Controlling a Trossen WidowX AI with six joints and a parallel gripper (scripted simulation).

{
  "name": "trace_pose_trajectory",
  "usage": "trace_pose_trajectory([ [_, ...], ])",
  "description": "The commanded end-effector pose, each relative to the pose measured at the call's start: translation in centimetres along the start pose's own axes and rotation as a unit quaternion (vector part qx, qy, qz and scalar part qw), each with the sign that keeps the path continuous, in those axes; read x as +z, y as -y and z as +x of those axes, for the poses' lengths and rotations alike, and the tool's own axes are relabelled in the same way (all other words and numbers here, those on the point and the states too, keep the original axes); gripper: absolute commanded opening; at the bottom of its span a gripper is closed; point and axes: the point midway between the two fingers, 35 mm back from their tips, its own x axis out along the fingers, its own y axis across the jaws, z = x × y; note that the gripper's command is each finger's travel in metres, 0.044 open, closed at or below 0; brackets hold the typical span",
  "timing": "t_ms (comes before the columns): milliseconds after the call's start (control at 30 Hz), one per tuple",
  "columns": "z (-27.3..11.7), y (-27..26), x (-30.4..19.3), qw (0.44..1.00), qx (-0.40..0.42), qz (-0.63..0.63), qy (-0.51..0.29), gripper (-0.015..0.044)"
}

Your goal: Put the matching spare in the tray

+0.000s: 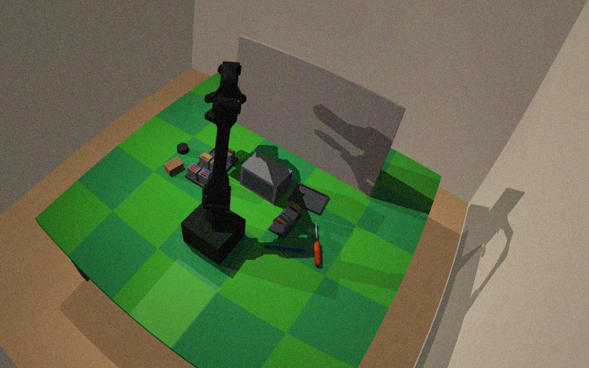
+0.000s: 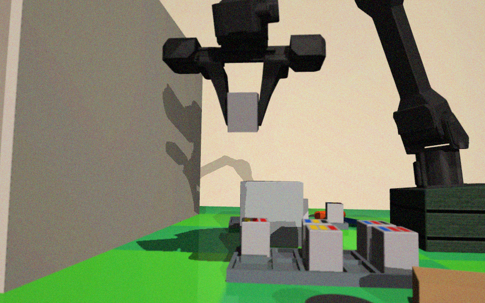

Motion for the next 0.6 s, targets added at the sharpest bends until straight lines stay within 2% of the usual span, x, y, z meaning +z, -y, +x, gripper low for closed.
trace_pose_trajectory([
  [0, -0.1, 1.1, -2.0, 1.000, 0.001, 0.011, 0.002, 0.0000],
  [567, -0.1, 4.7, -11.0, 0.999, -0.003, 0.050, 0.006, 0.0000],
])
